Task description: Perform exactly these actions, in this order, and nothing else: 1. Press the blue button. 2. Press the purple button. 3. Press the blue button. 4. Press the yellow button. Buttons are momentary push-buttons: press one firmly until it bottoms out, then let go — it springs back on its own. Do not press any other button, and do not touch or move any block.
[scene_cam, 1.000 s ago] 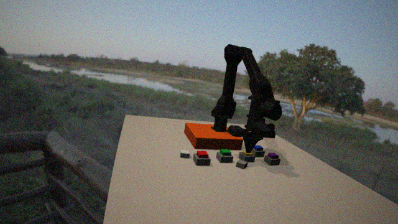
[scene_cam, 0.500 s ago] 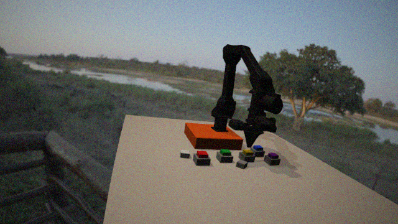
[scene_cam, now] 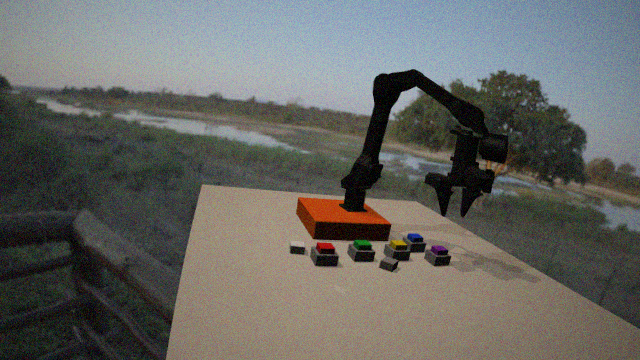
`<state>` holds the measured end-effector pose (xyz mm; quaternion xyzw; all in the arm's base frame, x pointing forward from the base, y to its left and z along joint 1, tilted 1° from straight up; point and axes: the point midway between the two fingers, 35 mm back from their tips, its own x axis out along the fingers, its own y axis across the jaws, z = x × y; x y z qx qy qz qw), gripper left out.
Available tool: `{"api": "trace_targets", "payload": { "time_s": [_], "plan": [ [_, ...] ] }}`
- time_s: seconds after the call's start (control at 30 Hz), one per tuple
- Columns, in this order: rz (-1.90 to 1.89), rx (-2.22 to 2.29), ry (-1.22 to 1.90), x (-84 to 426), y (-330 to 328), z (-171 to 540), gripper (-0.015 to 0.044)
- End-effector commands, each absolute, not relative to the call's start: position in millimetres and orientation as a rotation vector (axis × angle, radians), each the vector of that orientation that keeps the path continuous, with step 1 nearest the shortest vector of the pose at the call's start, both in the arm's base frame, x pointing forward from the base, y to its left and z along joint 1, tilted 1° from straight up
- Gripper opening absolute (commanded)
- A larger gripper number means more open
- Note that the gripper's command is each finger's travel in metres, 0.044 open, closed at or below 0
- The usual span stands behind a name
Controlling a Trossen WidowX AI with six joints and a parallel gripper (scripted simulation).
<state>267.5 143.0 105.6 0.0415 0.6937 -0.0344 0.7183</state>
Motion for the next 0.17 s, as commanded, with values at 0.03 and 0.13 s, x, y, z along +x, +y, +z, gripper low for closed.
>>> {"api": "trace_targets", "payload": {
  "time_s": [0.03,0.13],
  "plan": [
    [-0.083,0.097,1.539,262.4,173.1,116.5,0.0400],
    [-0.083,0.097,1.539,262.4,173.1,116.5,0.0400]
  ]
}}
